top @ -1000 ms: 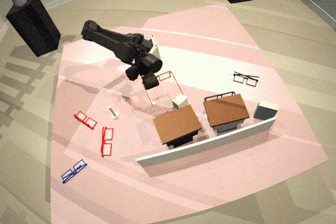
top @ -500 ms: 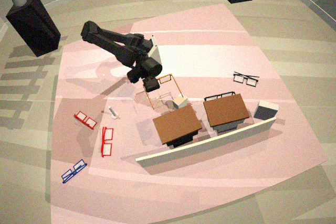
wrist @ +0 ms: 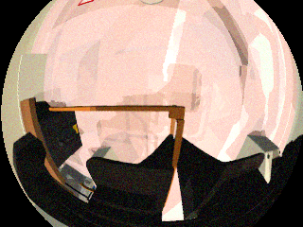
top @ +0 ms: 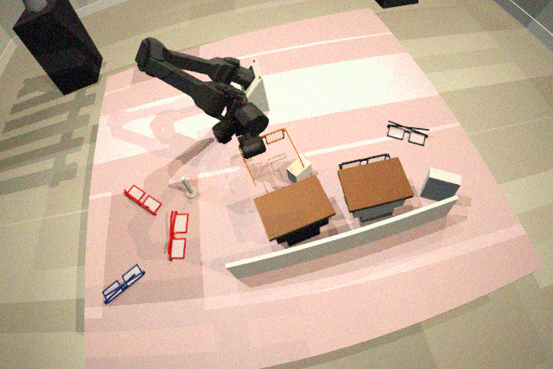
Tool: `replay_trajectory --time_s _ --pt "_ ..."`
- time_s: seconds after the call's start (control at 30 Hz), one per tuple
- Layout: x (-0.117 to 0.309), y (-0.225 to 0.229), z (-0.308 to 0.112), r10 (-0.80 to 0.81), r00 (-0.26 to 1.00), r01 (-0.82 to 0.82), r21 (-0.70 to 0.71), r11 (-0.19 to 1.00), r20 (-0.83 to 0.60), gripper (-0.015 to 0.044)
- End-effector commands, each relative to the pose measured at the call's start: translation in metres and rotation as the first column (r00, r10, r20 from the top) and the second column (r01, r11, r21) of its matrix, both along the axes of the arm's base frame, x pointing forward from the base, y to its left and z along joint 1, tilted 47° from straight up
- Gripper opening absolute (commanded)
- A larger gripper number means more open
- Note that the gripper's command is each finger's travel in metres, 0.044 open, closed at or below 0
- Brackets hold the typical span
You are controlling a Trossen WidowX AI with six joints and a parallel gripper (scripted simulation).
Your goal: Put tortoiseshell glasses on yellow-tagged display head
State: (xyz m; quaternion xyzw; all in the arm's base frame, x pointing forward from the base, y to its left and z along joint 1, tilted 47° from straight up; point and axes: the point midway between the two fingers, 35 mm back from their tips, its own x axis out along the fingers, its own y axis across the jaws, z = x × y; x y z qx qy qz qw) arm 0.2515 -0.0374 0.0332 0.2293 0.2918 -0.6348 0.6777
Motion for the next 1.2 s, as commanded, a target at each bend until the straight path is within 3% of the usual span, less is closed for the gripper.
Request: replay_trajectory --time_s 0.0,1.17 --pt "0.003 -0.001 -0.001 0.003 1.000 -0.003 -0.004 1.000 -0.001 0.0000" --pt "0.051 0.003 -0.003 -0.006 1.000 0.006 -0.006 1.000 -0.007 0.0000"
